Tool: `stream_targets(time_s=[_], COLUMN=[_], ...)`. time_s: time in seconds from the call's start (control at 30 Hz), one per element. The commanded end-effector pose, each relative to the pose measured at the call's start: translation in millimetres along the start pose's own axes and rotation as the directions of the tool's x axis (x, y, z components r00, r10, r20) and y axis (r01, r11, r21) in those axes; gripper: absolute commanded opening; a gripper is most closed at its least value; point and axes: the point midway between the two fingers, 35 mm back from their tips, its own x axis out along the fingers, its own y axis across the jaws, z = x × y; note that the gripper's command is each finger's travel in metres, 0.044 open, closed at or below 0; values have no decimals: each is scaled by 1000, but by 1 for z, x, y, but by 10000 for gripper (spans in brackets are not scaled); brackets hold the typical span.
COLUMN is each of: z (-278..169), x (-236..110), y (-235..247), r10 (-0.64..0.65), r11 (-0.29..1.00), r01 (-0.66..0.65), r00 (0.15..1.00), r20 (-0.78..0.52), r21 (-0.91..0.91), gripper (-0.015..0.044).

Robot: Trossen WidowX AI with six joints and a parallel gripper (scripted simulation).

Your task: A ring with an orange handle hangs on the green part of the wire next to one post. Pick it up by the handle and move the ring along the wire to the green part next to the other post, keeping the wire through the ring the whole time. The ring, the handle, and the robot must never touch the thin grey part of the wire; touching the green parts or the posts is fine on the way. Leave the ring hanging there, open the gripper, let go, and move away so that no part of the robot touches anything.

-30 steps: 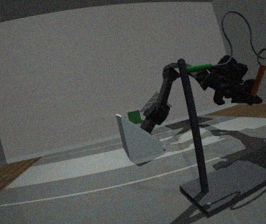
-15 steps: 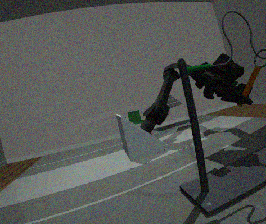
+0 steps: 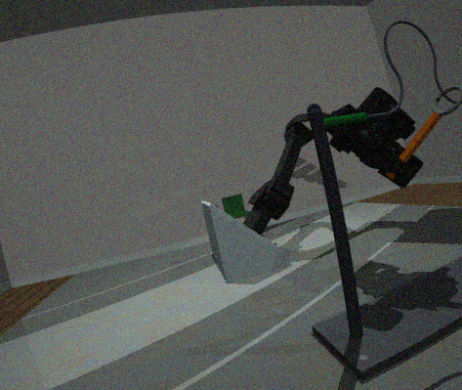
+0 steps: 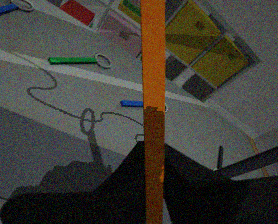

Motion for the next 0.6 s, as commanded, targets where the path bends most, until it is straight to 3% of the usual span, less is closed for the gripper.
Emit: stream_targets(time_s=[0.0,0.57], z=[4,21], x=[-4,-21], y=[-17,-71], r10=[-61,-268], r11=[993,858], r01=[61,244], r00=[998,963], r20=[-1,13], r21=[-102,-452], gripper=[-150,-150])
